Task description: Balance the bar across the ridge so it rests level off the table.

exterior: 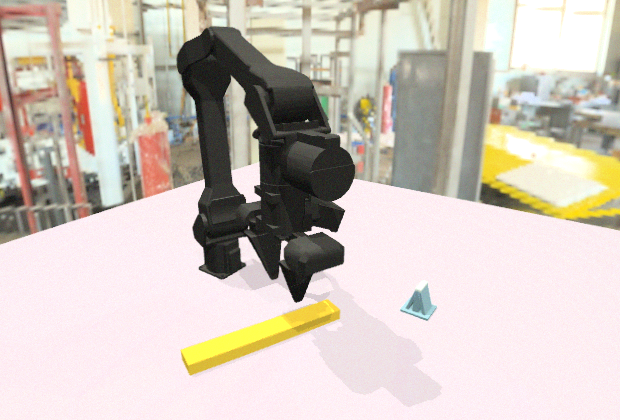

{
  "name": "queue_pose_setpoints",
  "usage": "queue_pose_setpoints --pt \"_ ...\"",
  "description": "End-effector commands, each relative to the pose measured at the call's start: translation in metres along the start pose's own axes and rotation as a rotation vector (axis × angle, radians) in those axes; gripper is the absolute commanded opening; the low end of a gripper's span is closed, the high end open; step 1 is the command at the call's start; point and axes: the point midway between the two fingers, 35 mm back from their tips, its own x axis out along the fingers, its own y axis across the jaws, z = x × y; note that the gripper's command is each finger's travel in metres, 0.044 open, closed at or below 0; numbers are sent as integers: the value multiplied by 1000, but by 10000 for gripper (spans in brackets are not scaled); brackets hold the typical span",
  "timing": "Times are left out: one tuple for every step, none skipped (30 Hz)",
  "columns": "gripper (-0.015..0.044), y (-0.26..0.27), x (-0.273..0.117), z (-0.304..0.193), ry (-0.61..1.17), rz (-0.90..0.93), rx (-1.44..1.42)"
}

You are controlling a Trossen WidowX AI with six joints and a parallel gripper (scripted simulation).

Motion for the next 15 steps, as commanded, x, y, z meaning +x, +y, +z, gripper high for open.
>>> queue_pose_setpoints --pt "315 2 16 -1 6 15 -5" --pt "315 3 23 -1 6 15 -5" --pt "315 3 30 -1 6 15 -5" --pt "315 4 35 -1 6 15 -5" --pt "315 4 39 -1 6 15 -5" --pt "315 4 40 -1 6 15 -5" --pt "315 4 40 -1 6 15 -5" --pt "315 4 40 -1 6 15 -5" --pt "315 4 40 -1 6 15 -5" --pt "315 4 40 -1 6 15 -5" --pt "315 4 41 -1 6 15 -5" --pt "315 4 42 -1 6 15 -5" --pt "315 4 43 -1 6 15 -5" --pt "315 4 44 -1 6 15 -5" --pt "315 4 46 -1 6 15 -5"
